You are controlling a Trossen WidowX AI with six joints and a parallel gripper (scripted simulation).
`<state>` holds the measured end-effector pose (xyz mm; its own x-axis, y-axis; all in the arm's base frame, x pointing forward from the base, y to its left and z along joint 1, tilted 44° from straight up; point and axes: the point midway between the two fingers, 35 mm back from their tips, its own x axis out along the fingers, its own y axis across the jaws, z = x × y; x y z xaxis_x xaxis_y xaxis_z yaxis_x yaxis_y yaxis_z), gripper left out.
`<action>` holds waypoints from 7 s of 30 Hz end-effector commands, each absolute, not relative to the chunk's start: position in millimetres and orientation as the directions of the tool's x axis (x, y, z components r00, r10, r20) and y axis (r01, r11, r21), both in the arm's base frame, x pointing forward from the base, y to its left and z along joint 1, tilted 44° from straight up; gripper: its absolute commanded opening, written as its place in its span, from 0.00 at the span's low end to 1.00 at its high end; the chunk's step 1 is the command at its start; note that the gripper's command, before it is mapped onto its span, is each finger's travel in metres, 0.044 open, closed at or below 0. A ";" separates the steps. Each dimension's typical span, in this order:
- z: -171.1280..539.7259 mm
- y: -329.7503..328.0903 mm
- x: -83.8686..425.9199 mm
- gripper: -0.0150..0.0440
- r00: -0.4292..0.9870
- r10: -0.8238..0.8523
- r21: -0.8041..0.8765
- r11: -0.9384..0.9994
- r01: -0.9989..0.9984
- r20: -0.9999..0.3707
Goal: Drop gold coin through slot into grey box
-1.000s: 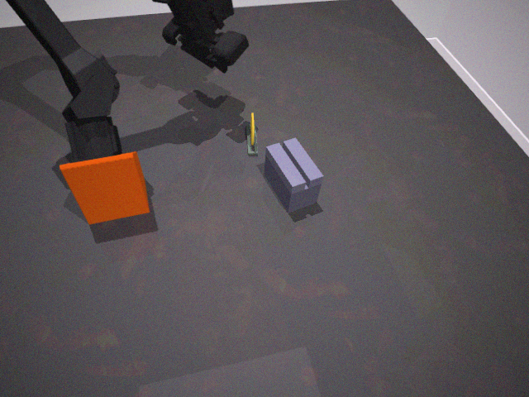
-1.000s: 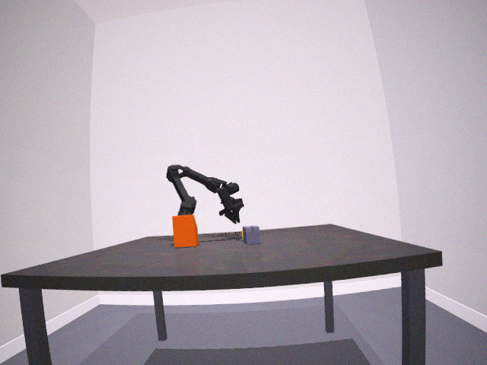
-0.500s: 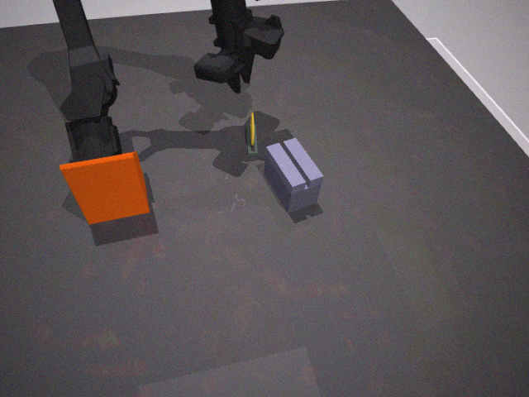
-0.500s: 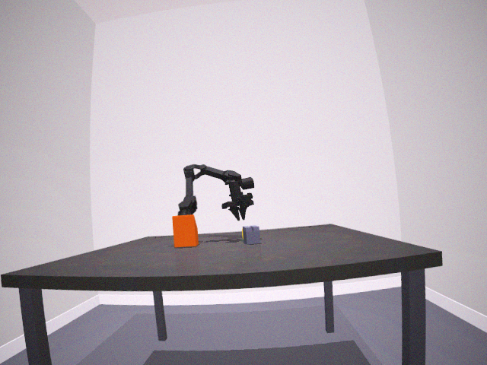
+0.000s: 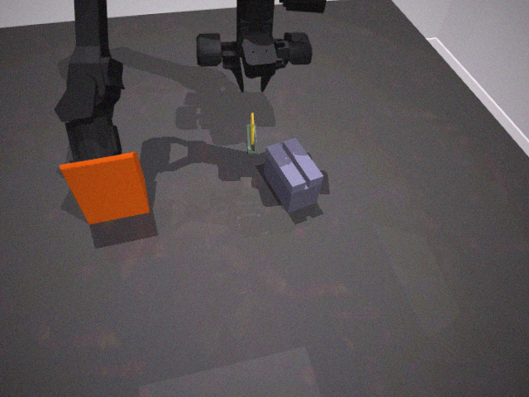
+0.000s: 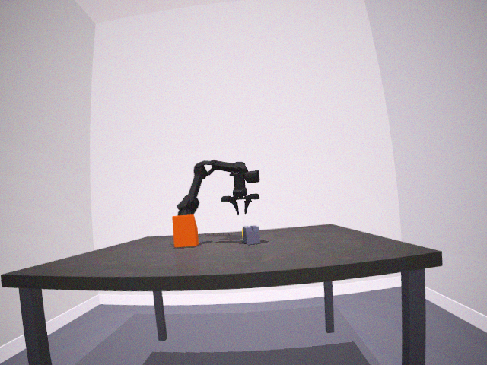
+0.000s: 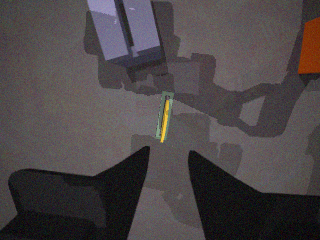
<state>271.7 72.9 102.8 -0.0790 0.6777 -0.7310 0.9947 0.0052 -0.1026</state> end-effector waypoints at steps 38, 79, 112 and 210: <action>46.6 125.9 270.3 0.53 -0.078 0.686 -0.133 -0.028 0.991 -0.724; 18.5 154.0 264.7 0.25 -0.079 0.690 -0.134 -0.027 0.991 -0.720; 57.5 109.6 277.1 0.25 -0.055 0.680 -0.121 -0.050 0.991 -0.731; -7.5 -7.7 323.9 0.25 -0.075 0.681 0.131 0.246 0.960 -0.728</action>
